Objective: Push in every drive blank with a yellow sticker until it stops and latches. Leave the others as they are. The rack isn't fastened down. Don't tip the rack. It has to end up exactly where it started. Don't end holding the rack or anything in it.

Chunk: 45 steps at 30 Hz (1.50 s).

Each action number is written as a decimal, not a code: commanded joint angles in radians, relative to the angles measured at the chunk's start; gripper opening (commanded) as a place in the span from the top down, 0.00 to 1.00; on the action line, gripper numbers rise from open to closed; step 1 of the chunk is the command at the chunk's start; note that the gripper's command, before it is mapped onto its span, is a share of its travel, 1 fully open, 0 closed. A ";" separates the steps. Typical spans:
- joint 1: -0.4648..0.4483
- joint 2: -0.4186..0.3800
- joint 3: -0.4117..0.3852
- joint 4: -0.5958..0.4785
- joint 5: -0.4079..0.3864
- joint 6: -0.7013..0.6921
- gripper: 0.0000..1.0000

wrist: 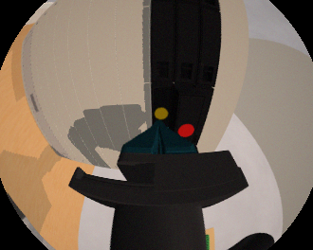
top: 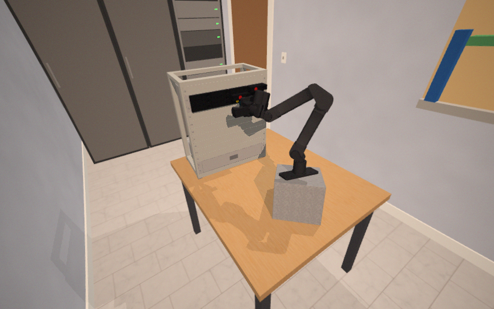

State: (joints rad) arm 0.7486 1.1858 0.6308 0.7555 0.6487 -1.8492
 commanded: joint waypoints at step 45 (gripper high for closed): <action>0.338 -0.347 -0.212 -0.019 0.329 -0.120 1.00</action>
State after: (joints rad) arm 1.0801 0.8600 0.4080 0.7490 0.9768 -1.9709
